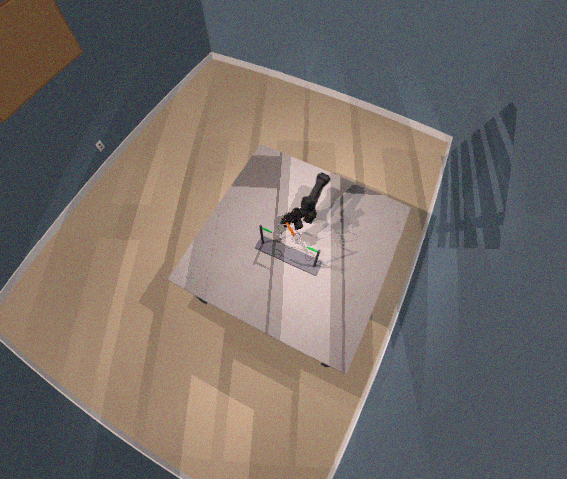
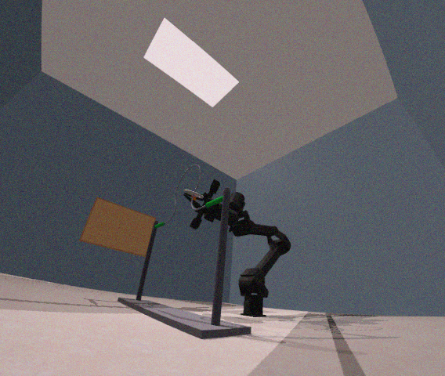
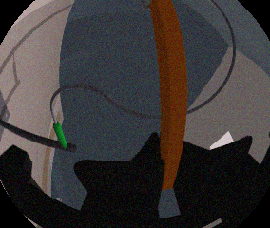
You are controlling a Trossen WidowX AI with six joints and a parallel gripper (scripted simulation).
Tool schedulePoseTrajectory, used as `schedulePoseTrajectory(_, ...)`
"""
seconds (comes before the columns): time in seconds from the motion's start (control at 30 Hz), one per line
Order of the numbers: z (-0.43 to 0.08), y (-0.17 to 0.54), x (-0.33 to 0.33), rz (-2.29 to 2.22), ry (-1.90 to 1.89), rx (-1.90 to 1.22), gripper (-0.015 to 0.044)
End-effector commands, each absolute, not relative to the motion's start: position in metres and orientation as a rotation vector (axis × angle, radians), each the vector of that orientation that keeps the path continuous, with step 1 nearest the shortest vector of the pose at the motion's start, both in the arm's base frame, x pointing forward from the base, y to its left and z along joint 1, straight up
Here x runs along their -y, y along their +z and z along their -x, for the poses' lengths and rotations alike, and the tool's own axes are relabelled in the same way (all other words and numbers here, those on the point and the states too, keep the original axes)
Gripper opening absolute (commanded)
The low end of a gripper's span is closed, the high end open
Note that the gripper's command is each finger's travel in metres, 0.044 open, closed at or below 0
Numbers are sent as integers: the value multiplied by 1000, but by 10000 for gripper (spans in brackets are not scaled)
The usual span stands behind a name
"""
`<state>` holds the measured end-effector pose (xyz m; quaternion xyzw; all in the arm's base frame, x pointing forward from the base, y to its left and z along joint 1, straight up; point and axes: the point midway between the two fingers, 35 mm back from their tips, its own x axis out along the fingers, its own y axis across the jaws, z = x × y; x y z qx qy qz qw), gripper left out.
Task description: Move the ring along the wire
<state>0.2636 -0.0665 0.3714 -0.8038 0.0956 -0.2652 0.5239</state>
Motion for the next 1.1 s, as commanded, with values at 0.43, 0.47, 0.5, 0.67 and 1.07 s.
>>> schedulePoseTrajectory(0.43, -264, 319, 80, 1600, -551, -316, -150)
schedulePoseTrajectory(0.47, -264, 315, 80, 1577, -544, -321, -150)
schedulePoseTrajectory(0.5, -264, 311, 80, 1554, -538, -327, -150)
schedulePoseTrajectory(0.67, -264, 292, 79, 1435, -505, -355, -150)
schedulePoseTrajectory(1.07, -265, 248, 67, 1145, -423, -416, -150)
